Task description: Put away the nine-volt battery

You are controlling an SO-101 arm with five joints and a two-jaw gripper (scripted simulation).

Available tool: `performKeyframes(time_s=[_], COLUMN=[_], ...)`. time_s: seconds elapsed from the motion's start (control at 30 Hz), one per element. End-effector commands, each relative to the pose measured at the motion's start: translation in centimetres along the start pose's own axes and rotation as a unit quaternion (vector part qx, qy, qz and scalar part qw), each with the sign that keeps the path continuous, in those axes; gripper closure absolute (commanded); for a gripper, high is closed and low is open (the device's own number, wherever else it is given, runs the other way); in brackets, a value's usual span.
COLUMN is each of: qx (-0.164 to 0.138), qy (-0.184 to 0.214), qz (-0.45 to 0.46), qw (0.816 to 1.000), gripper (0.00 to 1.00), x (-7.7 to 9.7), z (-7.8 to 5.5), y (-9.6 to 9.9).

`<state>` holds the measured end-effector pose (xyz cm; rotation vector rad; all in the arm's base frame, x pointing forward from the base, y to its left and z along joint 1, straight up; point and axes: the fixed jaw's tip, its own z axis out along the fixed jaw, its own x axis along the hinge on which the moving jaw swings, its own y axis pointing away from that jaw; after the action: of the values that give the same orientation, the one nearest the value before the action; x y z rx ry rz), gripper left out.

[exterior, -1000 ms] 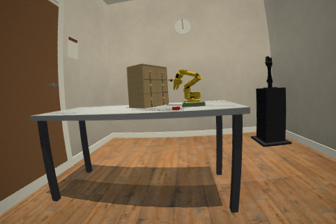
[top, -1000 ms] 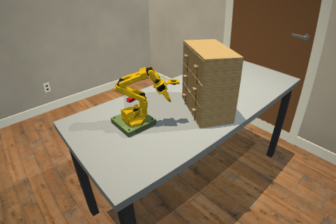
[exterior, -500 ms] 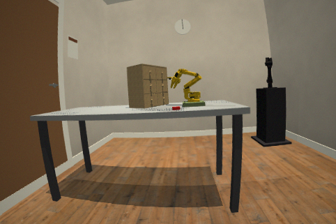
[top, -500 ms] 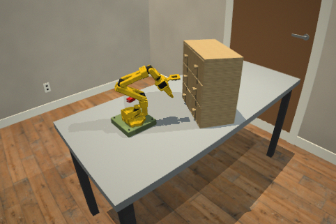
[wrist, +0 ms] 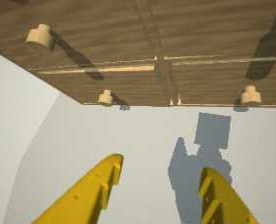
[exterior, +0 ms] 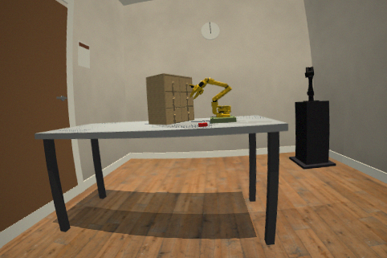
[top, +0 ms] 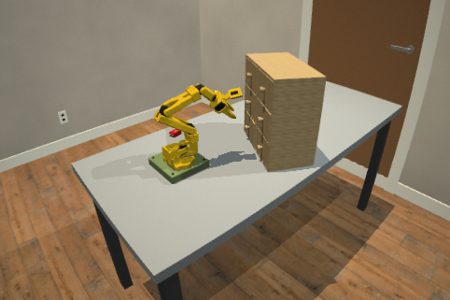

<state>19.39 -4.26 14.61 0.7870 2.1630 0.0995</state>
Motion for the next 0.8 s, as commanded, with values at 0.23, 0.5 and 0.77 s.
performKeyframes(time_s=[0.23, 0.5, 0.77], qx=[-0.103, -0.18, -0.245], qy=[-0.033, -0.036, -0.027], qz=[0.068, 0.122, 0.167], qw=[0.992, 0.975, 0.955], gripper=[0.79, 0.79, 0.79], x=[-1.4, -1.8, -1.9], z=[-0.4, -1.4, -2.6], y=[4.8, 8.1, 10.8])
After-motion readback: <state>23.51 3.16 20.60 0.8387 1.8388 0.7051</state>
